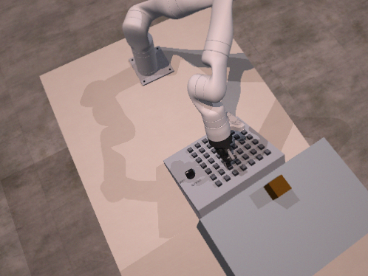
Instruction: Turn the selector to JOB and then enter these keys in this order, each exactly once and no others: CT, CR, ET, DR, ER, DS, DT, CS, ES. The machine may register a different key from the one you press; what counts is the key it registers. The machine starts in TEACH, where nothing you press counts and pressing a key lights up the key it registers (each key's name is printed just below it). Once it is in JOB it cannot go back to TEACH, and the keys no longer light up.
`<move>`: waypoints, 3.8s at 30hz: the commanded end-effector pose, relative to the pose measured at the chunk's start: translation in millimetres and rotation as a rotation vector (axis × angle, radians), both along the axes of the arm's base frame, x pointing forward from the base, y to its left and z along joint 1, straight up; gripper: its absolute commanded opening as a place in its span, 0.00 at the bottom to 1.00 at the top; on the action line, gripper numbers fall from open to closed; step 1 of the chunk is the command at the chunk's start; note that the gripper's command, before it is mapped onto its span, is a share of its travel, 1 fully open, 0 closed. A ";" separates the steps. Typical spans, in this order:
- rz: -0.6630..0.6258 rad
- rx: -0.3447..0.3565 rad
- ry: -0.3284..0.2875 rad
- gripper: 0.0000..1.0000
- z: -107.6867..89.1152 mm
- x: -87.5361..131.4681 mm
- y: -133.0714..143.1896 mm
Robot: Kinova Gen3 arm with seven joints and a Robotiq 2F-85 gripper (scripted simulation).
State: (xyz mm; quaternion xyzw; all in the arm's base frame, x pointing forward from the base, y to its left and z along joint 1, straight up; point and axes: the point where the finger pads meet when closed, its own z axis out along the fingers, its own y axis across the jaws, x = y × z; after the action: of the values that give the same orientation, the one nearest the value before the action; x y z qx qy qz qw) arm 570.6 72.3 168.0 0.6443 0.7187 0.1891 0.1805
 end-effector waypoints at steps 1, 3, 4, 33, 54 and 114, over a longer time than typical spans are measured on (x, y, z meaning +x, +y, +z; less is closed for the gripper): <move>-0.001 0.009 0.000 0.10 7.3 -4.6 2.2; -0.001 0.009 0.000 0.10 10.4 -6.4 2.0; -0.001 0.009 0.000 0.10 11.8 -7.2 1.9; 0.007 0.009 -0.006 0.10 -9.2 -62.9 -3.1; 0.018 0.000 -0.003 0.10 -26.1 -60.5 -3.1; 0.017 0.001 -0.001 0.10 -40.5 -53.3 -2.6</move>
State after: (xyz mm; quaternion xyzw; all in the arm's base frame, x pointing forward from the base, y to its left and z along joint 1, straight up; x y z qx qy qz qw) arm 515.4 69.9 128.5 0.6401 0.7226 0.1911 0.1778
